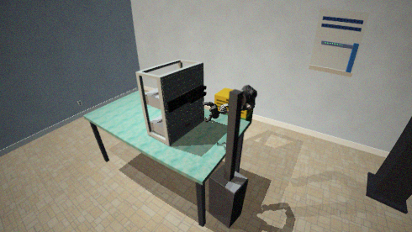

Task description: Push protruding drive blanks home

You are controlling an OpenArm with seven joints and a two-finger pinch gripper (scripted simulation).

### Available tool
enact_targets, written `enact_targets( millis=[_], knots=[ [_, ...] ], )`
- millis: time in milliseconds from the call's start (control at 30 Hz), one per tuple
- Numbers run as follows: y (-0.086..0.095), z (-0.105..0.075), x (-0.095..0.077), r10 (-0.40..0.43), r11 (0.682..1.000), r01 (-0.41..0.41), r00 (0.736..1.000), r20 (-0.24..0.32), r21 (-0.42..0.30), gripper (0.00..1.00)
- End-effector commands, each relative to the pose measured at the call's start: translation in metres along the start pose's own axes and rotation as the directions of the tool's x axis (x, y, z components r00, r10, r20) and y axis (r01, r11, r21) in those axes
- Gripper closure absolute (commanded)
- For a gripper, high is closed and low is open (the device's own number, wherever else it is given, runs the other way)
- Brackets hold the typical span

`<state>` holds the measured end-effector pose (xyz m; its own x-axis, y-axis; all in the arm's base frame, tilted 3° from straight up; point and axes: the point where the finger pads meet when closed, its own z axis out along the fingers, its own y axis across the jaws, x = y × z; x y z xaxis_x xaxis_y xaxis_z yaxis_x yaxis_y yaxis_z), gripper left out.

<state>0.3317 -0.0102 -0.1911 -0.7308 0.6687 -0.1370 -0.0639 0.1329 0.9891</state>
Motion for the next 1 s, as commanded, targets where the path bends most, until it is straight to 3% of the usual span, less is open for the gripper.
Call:
enact_targets(
  millis=[0, 33, 100, 200, 400, 567, 667, 967],
  knots=[
    [0.007, -0.005, -0.012, 0.016, 1.000, -0.014, 0.997, 0.073, -0.026, 0.00],
    [0.009, -0.011, -0.016, 0.030, 0.999, -0.026, 0.994, 0.107, -0.034, 0.00],
    [0.009, -0.011, -0.016, 0.030, 0.999, -0.026, 0.994, 0.107, -0.034, 0.00],
    [0.015, -0.029, -0.027, 0.066, 0.997, -0.056, 0.976, 0.205, -0.054, 0.00],
    [0.023, -0.067, -0.048, 0.114, 0.993, -0.090, 0.919, 0.378, -0.080, 0.00],
    [0.030, -0.096, -0.061, 0.130, 0.991, -0.099, 0.864, 0.486, -0.089, 0.00],
    [0.032, -0.101, -0.063, 0.131, 0.991, -0.099, 0.854, 0.504, -0.090, 0.00],
    [0.042, -0.133, -0.073, 0.130, 0.991, -0.095, 0.783, 0.609, -0.090, 0.00]
  ],
)
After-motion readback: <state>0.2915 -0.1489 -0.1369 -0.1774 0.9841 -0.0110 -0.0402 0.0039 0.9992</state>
